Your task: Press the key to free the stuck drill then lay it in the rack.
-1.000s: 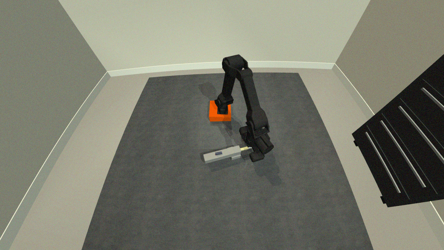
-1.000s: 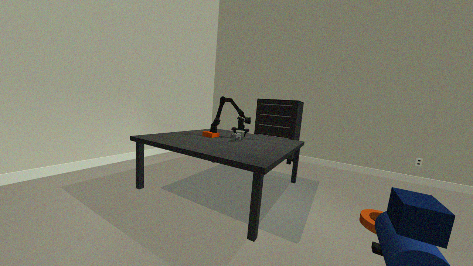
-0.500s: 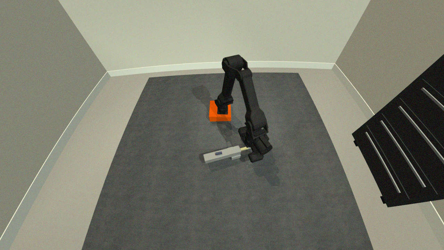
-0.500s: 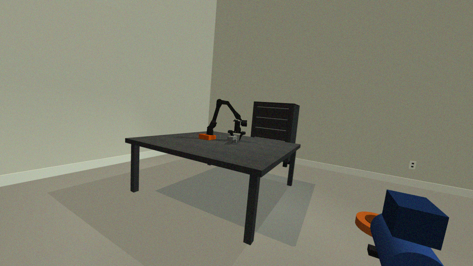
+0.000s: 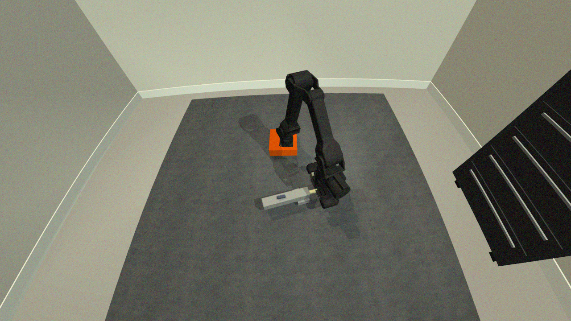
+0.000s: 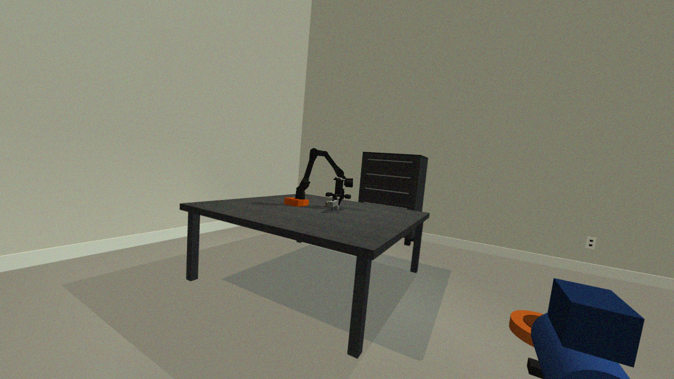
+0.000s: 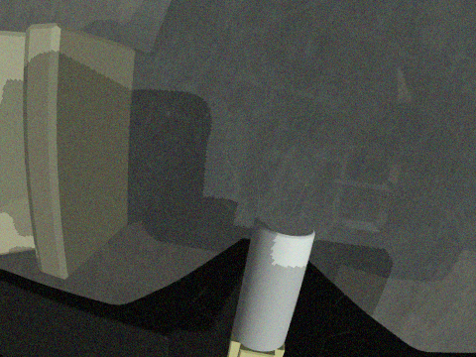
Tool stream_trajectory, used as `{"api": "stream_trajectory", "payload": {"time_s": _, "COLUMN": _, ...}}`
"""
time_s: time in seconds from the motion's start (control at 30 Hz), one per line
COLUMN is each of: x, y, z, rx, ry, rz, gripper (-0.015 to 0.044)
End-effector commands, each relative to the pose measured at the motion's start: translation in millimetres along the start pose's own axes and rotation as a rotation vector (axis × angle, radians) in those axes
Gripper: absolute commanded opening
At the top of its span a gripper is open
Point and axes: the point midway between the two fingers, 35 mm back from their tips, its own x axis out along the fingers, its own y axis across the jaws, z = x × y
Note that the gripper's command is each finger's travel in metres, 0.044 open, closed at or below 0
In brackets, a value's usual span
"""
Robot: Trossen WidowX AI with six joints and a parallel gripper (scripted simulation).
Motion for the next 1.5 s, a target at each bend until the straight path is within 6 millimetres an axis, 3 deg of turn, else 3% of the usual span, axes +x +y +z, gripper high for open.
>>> {"api": "stream_trajectory", "payload": {"time_s": 0.0, "x": 0, "y": 0, "z": 0, "rx": 0.001, "ry": 0.0, "rz": -0.001, "gripper": 0.0006}}
{"api": "stream_trajectory", "payload": {"time_s": 0.4, "x": -3, "y": 2, "z": 2, "rx": -0.003, "ry": 0.001, "rz": 0.003, "gripper": 0.0}}
{"api": "stream_trajectory", "payload": {"time_s": 1.47, "x": -2, "y": 0, "z": 50, "rx": -0.003, "ry": -0.004, "rz": 0.003, "gripper": 0.0}}
